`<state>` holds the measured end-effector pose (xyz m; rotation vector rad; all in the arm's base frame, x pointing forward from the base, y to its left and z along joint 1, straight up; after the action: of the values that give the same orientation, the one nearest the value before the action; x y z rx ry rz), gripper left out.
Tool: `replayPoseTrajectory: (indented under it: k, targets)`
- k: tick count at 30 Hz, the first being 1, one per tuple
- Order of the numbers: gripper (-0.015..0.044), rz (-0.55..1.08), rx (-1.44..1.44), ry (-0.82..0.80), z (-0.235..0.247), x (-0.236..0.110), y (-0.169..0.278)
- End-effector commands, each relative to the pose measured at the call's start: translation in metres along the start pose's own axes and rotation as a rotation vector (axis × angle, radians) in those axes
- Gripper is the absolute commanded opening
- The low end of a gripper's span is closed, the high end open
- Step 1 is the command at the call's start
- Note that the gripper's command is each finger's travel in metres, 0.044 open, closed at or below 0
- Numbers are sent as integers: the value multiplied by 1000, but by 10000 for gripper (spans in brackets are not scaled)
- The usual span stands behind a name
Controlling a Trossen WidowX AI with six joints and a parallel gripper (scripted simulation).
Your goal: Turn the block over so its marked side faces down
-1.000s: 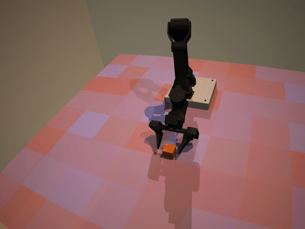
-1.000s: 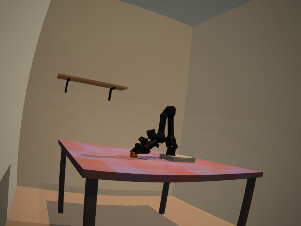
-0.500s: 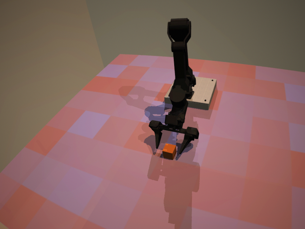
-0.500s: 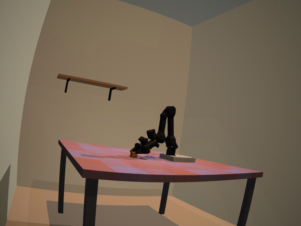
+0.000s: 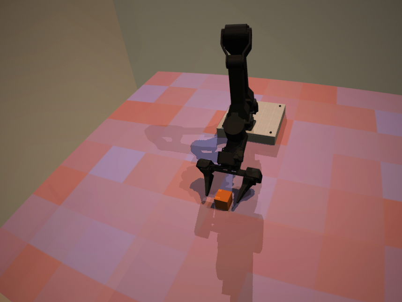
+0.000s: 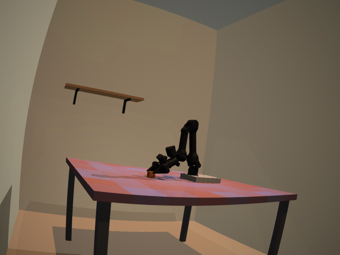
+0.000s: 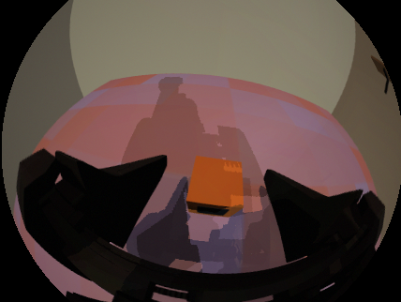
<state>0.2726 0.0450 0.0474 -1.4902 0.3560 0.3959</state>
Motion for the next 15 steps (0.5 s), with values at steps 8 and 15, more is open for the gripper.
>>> replayPoseTrajectory:
  k: [8,15]
  targets:
    - [440,174,-7,12,4,8,-24]
    - [440,408,-5,26,5,-21,-63]
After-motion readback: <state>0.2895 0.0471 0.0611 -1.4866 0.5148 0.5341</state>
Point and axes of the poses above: the point midway between the two fingers, 35 mm back from their tips, its own x axis out along the fingers, its own z axis across the jaws, y = z × x, the point moved 6 cm from there along -x, back along the fingers, and after that the axes turned 3 degrees about x, right-handed, at the moved point
